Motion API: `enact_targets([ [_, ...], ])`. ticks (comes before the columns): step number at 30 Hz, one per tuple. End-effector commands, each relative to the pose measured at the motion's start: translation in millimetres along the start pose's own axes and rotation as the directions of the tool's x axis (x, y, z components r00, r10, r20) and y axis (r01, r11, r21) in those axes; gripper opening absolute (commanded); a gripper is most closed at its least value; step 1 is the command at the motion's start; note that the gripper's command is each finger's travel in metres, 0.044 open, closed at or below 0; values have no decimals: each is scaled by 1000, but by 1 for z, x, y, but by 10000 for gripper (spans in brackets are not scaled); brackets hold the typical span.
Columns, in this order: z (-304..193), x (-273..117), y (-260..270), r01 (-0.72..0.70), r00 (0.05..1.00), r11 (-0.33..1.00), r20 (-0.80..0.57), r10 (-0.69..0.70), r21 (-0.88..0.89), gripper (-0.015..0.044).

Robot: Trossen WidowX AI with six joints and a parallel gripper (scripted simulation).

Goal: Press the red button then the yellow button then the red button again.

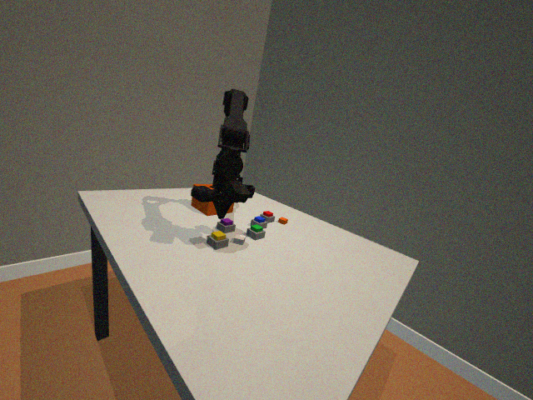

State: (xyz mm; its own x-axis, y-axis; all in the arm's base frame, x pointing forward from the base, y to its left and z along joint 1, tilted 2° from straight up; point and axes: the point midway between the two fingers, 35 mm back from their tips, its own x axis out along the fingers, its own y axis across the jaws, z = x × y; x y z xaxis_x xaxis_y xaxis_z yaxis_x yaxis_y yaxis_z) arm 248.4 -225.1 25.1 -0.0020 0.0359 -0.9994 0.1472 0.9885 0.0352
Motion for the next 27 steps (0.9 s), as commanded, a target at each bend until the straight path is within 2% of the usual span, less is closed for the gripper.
enact_targets([
  [1, 4, -38, -2, 20, 999, 1000, 26, -20, -5, 20],
  [6, 7, -39, 8, 20, 999, 1000, 27, -20, -5, 20],
  [15, 20, -41, 148, 12, 1000, 1000, 29, -12, -5, 20],
  [21, -6, -40, 232, 3, 1000, 1000, 28, -3, -5, 20],
  [27, -53, -36, 298, -6, 1000, 1000, 24, 6, -6, 20],
])
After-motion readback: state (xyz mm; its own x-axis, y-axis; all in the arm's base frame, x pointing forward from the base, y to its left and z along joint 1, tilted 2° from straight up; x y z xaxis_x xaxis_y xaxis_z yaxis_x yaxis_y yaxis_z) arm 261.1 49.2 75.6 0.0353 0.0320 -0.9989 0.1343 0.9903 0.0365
